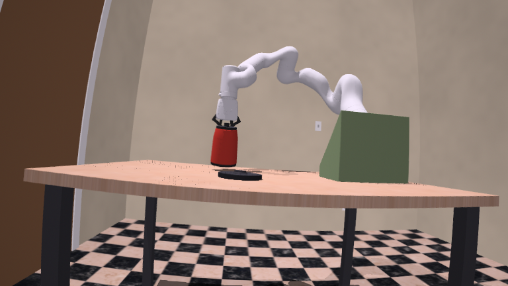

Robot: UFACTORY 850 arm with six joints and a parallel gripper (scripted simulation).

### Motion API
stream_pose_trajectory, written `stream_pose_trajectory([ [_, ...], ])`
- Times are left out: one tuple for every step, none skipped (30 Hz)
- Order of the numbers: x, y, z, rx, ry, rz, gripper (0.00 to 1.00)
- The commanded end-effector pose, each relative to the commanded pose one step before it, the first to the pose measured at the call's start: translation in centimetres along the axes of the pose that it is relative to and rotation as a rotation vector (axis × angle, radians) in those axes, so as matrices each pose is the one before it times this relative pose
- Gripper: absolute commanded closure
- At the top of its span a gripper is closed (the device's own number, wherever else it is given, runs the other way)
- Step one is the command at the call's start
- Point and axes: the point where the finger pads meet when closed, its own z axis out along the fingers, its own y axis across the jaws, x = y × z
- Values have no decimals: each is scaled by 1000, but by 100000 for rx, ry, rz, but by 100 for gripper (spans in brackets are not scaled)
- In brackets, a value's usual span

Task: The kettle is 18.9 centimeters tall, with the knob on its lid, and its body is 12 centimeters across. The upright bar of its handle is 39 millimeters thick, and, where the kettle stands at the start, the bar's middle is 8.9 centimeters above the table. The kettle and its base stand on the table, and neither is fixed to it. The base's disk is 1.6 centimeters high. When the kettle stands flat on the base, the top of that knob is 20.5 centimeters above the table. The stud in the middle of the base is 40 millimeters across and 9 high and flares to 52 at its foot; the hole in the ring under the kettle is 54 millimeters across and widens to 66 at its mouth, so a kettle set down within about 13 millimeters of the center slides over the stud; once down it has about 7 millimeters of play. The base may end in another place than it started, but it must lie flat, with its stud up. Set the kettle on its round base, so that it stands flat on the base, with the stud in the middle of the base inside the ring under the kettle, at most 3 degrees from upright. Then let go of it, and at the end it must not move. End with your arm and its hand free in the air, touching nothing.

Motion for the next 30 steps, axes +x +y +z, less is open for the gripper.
stream_pose_trajectory([
  [22, -83, -512, 201, -10, 79, 100],
  [0, 0, -111, 0, 0, 0, 100],
  [0, 0, -99, 0, 0, 0, 100],
  [0, 0, -87, 0, 0, 0, 100],
  [0, 0, -75, 0, -1, 0, 100],
  [0, 0, -64, 0, -1, 0, 100],
  [0, 0, -52, 0, -1, 0, 100],
  [0, 0, -41, 0, -1, 0, 100],
  [0, 0, -31, 0, 0, 0, 100],
  [0, 0, -22, 0, 0, 0, 100],
  [0, 0, 0, 0, 0, 0, 100],
  [0, 0, 0, 0, 0, 0, 100],
  [0, 0, -14, 0, 0, 0, 100],
  [0, 0, -7, 0, 0, 0, 100],
  [0, 0, -3, 0, 0, 0, 100],
  [0, 0, 0, 0, 0, 0, 100],
  [0, 0, 0, 0, 0, 0, 100],
  [0, 0, 0, 0, 0, 0, 100],
  [0, 0, 0, 0, 0, 0, 100],
  [0, 0, 0, 0, 0, 0, 100],
  [0, 0, 0, 0, 0, 0, 100],
  [0, 0, 0, 0, 0, 0, 100],
  [0, 0, 0, 0, 0, 0, 100],
  [0, 0, 0, 0, 0, 0, 100],
  [0, 0, 0, 0, 0, 0, 100],
  [0, 0, 0, 0, 0, 0, 100],
  [0, 0, 0, 0, 0, 0, 100],
  [0, 0, 0, 0, 0, 0, 100],
  [0, 0, 0, 0, 0, 0, 100],
  [0, 0, 0, 0, 0, 0, 100],
])
